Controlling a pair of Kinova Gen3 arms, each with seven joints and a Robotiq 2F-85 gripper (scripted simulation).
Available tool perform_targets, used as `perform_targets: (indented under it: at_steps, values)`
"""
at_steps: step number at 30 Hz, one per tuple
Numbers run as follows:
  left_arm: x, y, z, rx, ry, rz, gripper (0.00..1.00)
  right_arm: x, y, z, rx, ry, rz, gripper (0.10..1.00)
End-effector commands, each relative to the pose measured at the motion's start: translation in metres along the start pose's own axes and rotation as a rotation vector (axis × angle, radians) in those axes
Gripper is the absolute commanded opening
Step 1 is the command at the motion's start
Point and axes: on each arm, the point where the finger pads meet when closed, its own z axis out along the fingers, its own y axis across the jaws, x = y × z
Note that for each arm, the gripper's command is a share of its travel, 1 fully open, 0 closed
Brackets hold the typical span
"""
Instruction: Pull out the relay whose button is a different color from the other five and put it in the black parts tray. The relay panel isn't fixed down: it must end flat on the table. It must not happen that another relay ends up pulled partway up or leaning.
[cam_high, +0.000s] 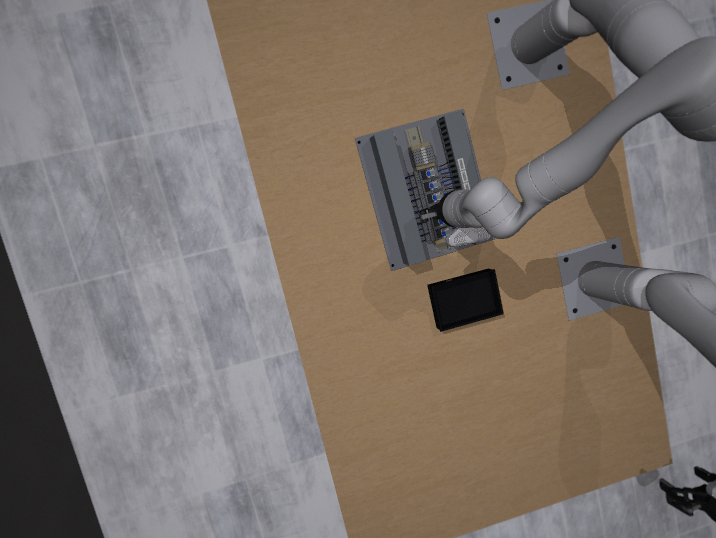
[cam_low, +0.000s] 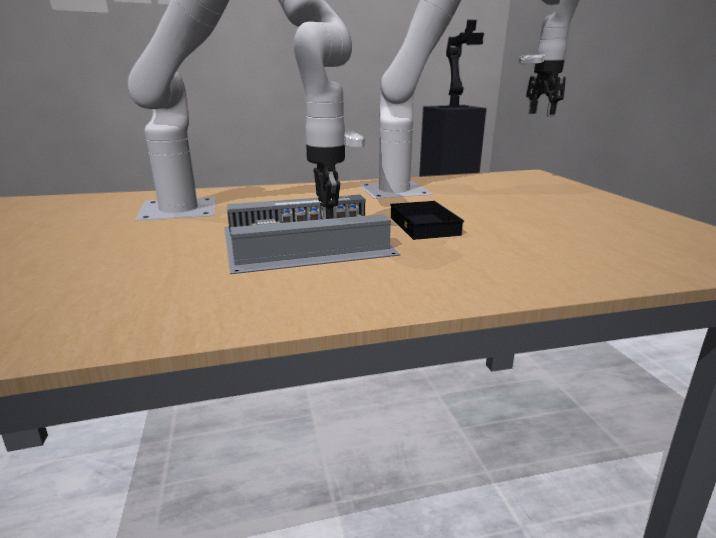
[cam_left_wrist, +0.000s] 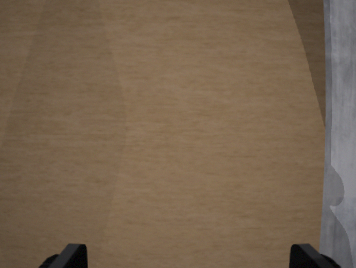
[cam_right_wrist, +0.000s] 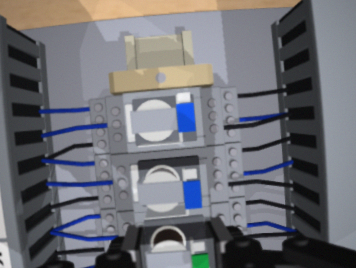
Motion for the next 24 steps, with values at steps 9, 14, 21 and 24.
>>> perform_targets:
  at_steps: [9, 14, 21, 24]
  values:
    - [-0.0004, 0.0, -0.0008, 0.0, -0.002, 0.0, 1.0, 0.0004, -0.0002, -0.0009, -0.023, 0.002, 0.0, 0.099]
    - [-0.0004, 0.0, -0.0008, 0.0, -0.002, 0.0, 1.0, 0.0004, -0.0002, -0.0009, -0.027, 0.002, 0.0, 0.099]
    - [-0.0004, 0.0, -0.0008, 0.0, -0.002, 0.0, 1.0, 0.0004, -0.0006, -0.001, -0.041, 0.001, 0.0, 0.099]
    - [-0.0004, 0.0, -0.0008, 0.0, -0.002, 0.0, 1.0, 0.0004, -0.0008, -0.001, -0.048, 0.002, 0.0, 0.099]
